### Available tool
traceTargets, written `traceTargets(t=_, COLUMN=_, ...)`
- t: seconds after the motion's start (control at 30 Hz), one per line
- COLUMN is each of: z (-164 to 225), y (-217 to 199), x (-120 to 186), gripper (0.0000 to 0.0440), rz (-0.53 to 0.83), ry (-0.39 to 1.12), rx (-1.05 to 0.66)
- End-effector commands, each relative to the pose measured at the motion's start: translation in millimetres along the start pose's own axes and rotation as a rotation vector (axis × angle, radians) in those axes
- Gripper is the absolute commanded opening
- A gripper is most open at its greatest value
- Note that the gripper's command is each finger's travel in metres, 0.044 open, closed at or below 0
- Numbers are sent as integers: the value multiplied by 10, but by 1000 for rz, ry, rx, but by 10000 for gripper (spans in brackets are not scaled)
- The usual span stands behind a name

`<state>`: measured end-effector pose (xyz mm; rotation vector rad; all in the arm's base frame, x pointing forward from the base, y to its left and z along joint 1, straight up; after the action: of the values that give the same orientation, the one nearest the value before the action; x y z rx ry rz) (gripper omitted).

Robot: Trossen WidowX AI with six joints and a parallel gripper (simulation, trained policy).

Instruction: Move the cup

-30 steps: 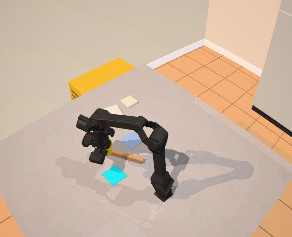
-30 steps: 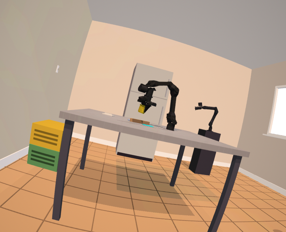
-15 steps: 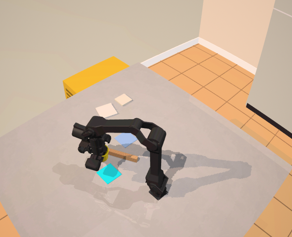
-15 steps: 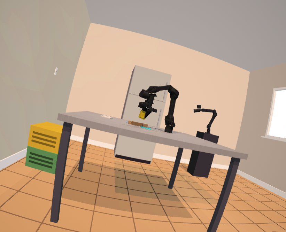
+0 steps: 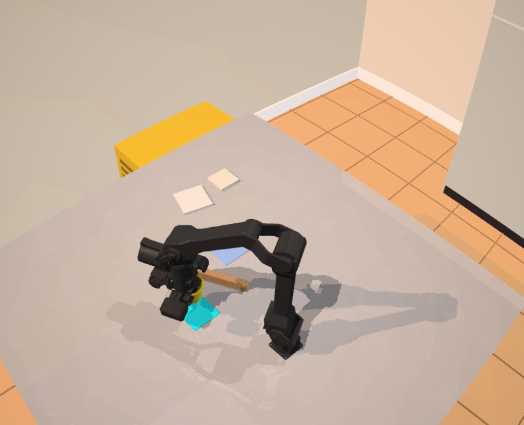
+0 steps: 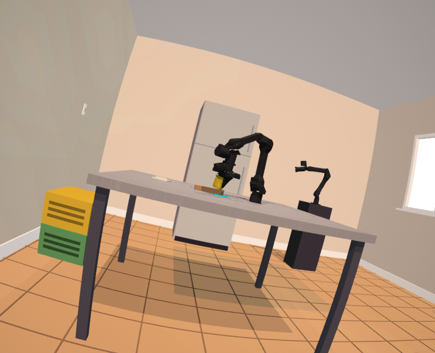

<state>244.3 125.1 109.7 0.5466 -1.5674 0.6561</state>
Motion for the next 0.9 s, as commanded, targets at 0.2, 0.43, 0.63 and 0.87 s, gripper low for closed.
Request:
traceTargets(t=0.2, z=131, y=121, x=-161, gripper=11, rz=8, ry=-3, rx=-30)
traceTargets(t=0.43, z=173, y=136, x=-250, gripper=39, rz=15, ry=-19, rx=-50)
traceTargets(t=0.63, z=167, y=122, x=-270, gripper=75, rz=14, ry=-48, rx=-71)
traceTargets(t=0.87, z=87, y=94, x=-149, gripper=159, rz=6, ry=-132, rx=-95)
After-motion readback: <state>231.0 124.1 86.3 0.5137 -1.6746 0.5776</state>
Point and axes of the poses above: the point midway between the two fingers, 35 mm back from their tips, its own x axis back along the fingers, its own y axis across the jaws, z = x × y, the point moved 2 cm from there along x, back along the fingers, and after that the axes turned 14 degrees about x, right-handed, at the moved point
